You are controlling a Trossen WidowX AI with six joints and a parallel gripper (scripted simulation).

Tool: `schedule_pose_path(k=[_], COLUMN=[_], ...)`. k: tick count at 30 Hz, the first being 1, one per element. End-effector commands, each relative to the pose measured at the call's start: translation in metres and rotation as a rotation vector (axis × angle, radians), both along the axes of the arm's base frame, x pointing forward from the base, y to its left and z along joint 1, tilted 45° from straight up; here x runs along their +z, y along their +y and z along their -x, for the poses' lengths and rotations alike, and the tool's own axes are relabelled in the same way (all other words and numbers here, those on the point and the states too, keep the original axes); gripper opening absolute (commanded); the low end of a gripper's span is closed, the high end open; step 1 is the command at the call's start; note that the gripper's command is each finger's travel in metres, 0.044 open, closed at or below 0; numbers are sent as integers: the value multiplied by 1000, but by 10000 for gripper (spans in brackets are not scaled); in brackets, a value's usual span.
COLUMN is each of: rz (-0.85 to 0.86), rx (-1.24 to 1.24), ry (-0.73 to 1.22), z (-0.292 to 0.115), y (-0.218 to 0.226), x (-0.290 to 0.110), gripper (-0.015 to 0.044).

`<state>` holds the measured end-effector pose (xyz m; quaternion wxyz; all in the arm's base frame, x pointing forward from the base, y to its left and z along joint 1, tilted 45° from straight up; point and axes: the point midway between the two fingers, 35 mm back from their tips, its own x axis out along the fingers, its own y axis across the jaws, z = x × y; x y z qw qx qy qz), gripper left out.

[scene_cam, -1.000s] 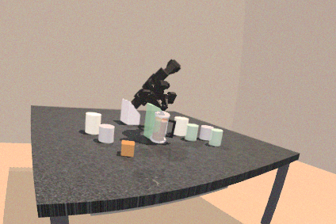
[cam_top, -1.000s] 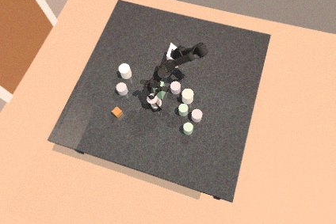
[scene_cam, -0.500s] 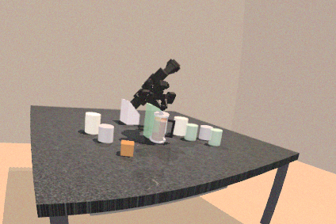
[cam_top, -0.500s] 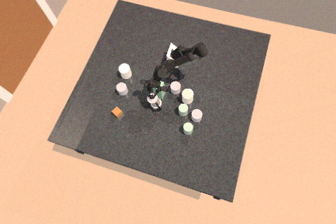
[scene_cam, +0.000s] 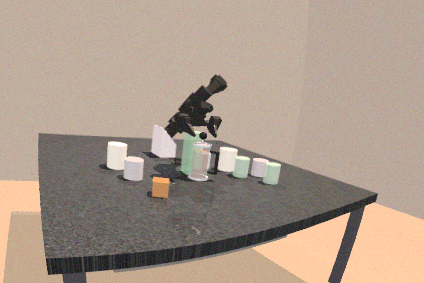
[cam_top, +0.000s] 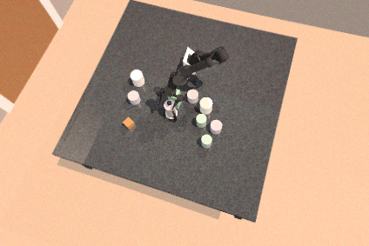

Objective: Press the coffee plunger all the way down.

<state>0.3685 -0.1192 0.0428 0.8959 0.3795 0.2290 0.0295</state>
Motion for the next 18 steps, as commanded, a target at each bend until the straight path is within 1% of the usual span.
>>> schedule_pose_path(k=[1,7,18], rz=[9,1,1], rx=[0,4,4], ry=[-3,5,5], z=[5,33,35], y=[-13,-43,-44], x=[14,62,61], gripper=[440,440,440])
